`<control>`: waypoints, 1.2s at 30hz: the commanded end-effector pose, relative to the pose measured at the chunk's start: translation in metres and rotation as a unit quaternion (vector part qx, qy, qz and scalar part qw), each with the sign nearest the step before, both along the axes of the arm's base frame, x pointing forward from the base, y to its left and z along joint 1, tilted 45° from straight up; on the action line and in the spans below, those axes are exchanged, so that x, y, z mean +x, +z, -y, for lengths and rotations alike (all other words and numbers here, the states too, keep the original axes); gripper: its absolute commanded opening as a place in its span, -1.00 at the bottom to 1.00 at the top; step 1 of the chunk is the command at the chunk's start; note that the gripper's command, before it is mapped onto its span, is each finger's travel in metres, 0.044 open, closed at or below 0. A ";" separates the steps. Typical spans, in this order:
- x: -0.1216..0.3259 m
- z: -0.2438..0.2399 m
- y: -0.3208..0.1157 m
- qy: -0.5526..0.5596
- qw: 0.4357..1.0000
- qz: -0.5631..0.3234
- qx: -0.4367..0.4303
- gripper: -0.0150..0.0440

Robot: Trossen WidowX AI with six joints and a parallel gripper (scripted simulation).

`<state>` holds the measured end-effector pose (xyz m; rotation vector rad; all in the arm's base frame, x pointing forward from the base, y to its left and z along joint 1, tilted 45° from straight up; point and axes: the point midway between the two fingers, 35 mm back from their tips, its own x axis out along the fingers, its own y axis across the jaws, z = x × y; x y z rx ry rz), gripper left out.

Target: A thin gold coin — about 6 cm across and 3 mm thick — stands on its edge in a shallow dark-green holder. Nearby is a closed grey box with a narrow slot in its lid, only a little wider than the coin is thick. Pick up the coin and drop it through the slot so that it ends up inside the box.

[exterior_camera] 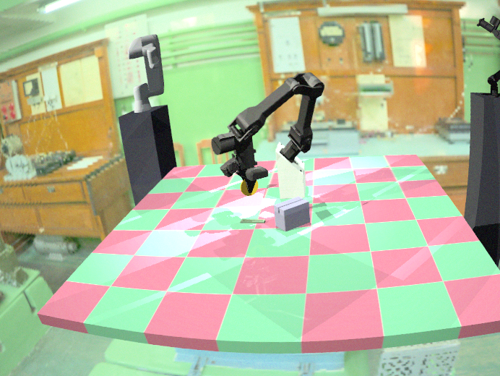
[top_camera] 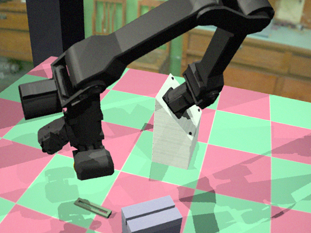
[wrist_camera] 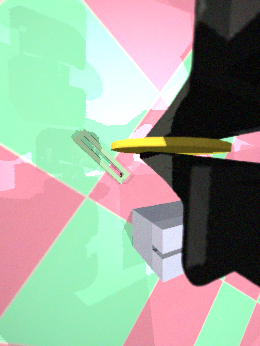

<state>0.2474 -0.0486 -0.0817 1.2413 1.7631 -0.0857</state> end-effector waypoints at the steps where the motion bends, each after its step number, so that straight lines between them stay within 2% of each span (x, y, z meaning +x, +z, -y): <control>1: -0.003 0.000 0.000 0.020 1.000 0.017 0.001 -0.49; 36: 0.021 -0.056 0.056 0.018 1.000 0.017 -0.004 -0.49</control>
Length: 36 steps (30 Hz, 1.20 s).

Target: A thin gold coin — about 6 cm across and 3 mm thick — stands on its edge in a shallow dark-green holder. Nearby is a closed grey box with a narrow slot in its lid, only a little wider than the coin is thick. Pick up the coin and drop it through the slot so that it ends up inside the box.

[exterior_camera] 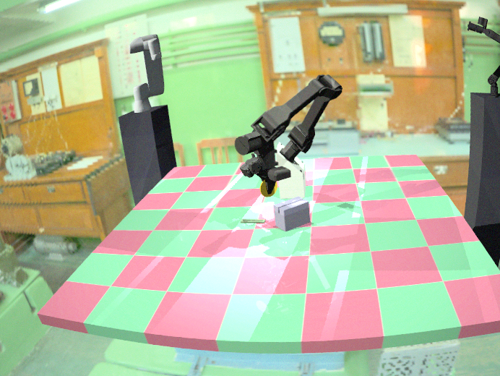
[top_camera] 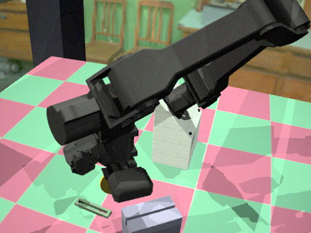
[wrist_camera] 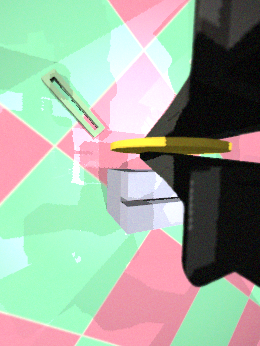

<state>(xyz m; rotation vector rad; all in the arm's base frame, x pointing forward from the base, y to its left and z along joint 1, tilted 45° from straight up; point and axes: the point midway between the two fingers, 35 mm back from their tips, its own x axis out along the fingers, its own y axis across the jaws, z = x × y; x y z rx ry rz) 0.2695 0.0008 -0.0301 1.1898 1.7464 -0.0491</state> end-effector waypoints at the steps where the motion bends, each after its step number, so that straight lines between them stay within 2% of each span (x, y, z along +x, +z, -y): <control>1: -0.001 -0.008 0.007 -0.002 1.000 -0.004 0.003 -0.49; 24: 0.000 -0.051 0.045 0.000 1.000 -0.005 0.012 -0.49; 36: 0.002 -0.049 0.044 0.002 1.000 0.000 0.009 -0.49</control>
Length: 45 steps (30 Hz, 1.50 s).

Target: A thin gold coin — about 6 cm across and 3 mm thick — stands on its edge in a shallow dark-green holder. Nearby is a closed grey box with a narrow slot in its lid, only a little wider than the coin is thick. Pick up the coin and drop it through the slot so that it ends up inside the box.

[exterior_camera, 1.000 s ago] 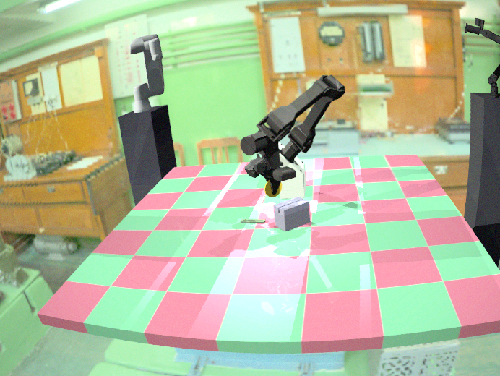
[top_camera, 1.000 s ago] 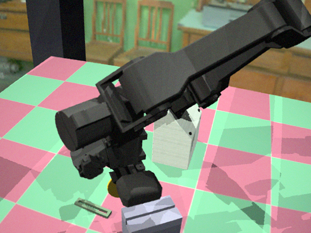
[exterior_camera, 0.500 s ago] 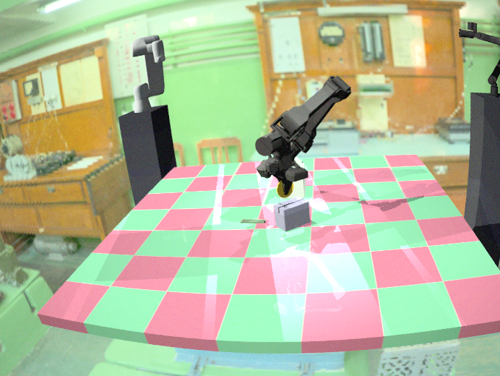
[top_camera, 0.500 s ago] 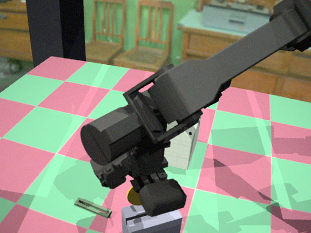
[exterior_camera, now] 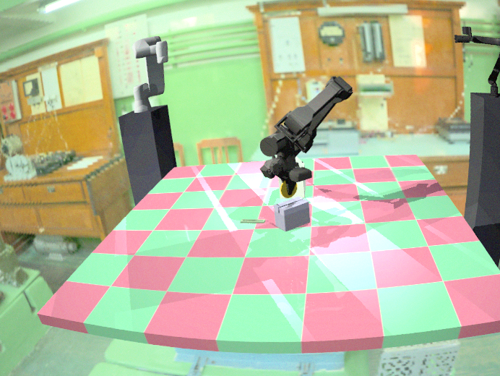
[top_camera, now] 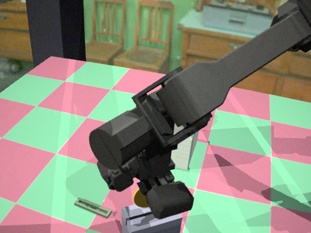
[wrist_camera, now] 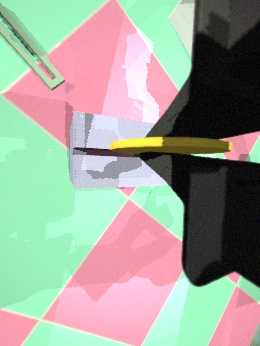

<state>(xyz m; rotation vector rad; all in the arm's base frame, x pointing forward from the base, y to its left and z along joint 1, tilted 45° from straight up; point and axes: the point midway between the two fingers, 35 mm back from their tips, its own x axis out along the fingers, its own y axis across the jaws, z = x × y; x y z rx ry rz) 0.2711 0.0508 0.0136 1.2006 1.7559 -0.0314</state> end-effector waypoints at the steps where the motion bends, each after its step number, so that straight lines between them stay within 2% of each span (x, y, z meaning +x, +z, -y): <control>1: 0.000 0.001 0.000 0.000 1.000 0.002 -0.001 -0.49; 45: -0.005 -0.010 -0.005 -0.006 1.000 -0.003 -0.002 -0.49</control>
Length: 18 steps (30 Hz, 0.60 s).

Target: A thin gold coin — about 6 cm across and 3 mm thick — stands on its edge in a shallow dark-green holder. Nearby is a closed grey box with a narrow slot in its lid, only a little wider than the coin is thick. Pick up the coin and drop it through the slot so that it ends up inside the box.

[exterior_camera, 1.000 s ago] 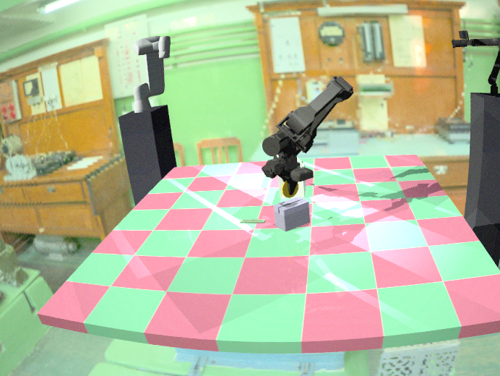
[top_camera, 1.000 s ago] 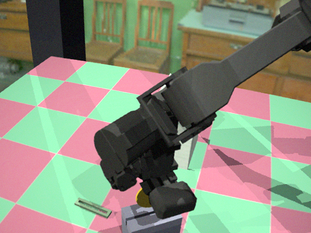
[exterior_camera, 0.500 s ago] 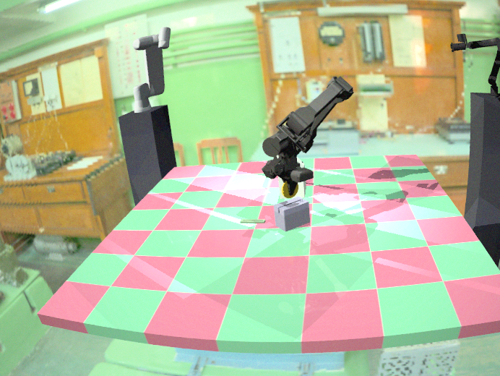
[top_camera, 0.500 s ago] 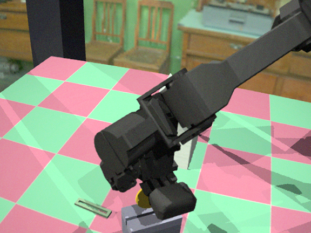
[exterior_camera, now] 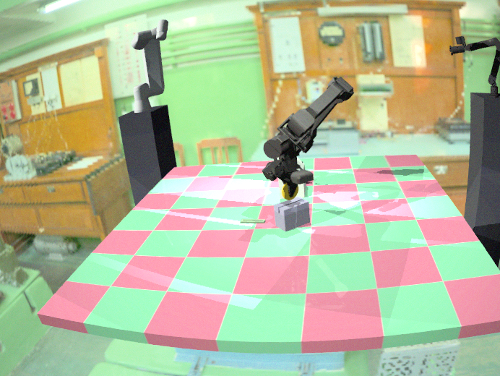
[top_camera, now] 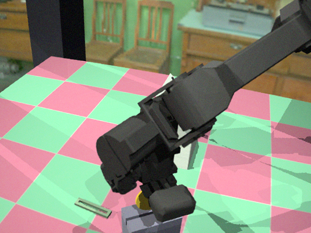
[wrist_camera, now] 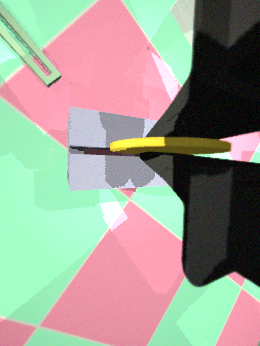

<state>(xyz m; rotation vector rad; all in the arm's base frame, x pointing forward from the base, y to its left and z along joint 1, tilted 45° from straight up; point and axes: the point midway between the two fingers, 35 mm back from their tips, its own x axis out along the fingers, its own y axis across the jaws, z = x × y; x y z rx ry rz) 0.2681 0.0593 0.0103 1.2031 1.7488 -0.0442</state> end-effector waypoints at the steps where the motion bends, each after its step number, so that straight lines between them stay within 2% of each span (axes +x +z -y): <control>1: -0.002 -0.002 -0.002 -0.001 1.000 -0.003 0.002 -0.49; 18: -0.002 -0.008 -0.008 -0.001 1.000 -0.003 0.002 -0.49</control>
